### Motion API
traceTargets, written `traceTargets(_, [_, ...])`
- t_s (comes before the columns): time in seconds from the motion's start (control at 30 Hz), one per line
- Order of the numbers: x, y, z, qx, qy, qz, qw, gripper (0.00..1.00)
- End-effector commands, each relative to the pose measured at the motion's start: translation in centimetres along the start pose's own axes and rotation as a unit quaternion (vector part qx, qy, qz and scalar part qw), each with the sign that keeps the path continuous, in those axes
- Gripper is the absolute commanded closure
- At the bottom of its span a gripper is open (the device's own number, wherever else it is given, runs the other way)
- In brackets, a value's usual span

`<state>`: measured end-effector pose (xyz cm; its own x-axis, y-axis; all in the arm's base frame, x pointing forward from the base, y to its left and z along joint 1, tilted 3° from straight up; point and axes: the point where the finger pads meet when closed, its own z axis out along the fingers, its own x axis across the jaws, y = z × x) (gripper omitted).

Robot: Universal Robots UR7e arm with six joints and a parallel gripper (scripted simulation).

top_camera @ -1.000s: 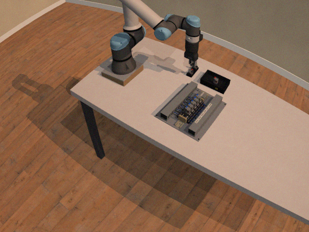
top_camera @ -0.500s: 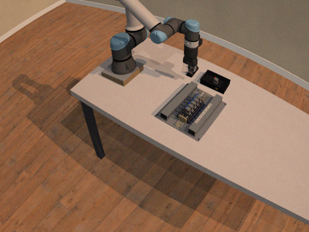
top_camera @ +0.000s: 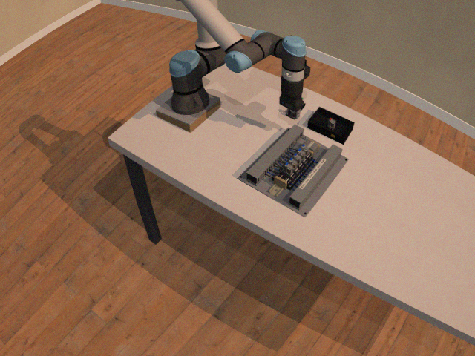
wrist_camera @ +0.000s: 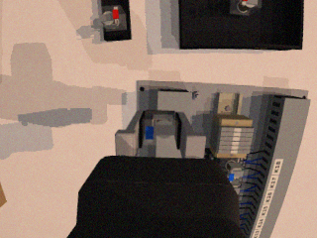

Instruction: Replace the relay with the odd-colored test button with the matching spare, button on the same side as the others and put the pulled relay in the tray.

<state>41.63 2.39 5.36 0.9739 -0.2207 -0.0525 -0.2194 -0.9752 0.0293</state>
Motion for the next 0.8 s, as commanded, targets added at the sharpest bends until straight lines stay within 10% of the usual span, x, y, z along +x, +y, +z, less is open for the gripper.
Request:
traceTargets(0.0, [1.0,1.9,0.0,0.002,0.000,-0.001,1.000,1.00])
traceTargets(0.27, [1.0,1.9,0.0,0.002,0.000,-0.001,1.000,1.00])
traceTargets(0.43, [3.5,7.2,0.1,0.001,0.001,-0.001,1.000,1.00])
traceTargets(0.77, [3.5,7.2,0.1,0.001,0.001,-0.001,1.000,1.00])
